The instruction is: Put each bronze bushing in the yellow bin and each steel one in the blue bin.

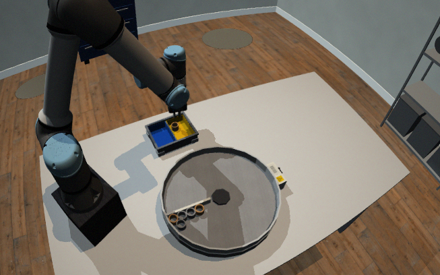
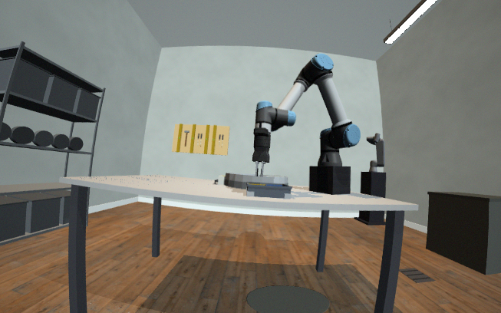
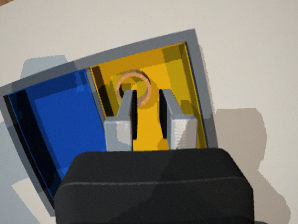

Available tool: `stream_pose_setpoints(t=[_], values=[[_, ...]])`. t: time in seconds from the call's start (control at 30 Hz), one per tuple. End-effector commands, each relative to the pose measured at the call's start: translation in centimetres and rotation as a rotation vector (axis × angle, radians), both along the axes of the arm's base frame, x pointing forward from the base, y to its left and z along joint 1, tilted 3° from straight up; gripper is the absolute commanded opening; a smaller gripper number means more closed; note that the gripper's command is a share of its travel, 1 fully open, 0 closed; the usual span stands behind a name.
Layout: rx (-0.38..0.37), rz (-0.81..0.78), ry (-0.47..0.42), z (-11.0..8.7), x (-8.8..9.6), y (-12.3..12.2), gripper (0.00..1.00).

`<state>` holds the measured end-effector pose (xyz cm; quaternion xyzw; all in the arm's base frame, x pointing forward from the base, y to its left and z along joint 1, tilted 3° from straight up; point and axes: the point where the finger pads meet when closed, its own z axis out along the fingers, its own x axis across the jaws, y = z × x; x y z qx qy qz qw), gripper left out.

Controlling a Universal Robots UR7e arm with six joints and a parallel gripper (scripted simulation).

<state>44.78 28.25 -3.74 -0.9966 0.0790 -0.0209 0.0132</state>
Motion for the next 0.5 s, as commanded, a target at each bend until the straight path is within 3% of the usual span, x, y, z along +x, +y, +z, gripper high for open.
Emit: stream_pose_setpoints(t=[0.0, 0.1, 0.47], values=[[0.0, 0.0, 0.001, 2.6, -0.1, -0.1, 0.42], [0.0, 0.0, 0.001, 5.4, -0.2, -0.1, 0.42], [0.0, 0.0, 0.001, 5.5, -0.2, -0.2, 0.42]])
